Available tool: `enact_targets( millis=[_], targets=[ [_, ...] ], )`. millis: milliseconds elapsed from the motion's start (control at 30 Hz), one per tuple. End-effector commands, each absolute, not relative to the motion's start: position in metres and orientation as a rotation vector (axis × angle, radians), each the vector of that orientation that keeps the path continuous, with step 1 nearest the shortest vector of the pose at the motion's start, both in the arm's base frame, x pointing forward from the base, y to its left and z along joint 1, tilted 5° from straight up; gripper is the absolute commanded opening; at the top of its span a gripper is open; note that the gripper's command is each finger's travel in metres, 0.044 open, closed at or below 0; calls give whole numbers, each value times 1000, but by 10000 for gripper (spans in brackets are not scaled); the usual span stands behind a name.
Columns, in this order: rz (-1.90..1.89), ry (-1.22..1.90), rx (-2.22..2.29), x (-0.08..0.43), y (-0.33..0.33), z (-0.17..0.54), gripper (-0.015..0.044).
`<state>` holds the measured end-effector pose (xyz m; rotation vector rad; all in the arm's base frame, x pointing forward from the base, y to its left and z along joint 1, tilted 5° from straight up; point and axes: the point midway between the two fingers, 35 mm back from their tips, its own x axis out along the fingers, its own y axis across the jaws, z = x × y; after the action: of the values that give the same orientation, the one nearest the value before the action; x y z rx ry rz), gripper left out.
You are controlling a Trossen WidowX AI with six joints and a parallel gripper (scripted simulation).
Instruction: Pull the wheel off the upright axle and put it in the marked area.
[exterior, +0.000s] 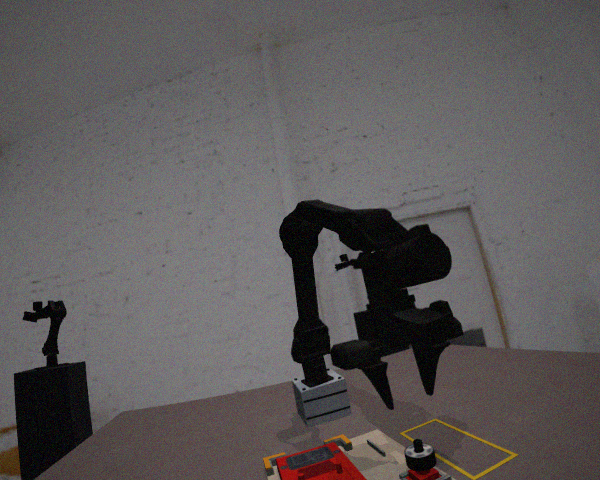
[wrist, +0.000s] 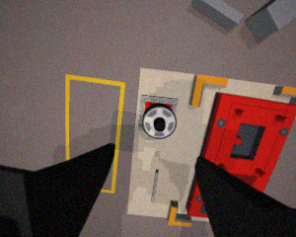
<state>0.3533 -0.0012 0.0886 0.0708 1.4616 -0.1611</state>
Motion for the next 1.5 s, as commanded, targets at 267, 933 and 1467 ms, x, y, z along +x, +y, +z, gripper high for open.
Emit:
enact_targets(
  millis=[267,933,1467],
  targets=[
    [-153,1475,66,362,-10,52,300],
    [-158,1470,66,366,-13,17,188],
    [-158,1471,66,366,-12,19,0]
  ],
)
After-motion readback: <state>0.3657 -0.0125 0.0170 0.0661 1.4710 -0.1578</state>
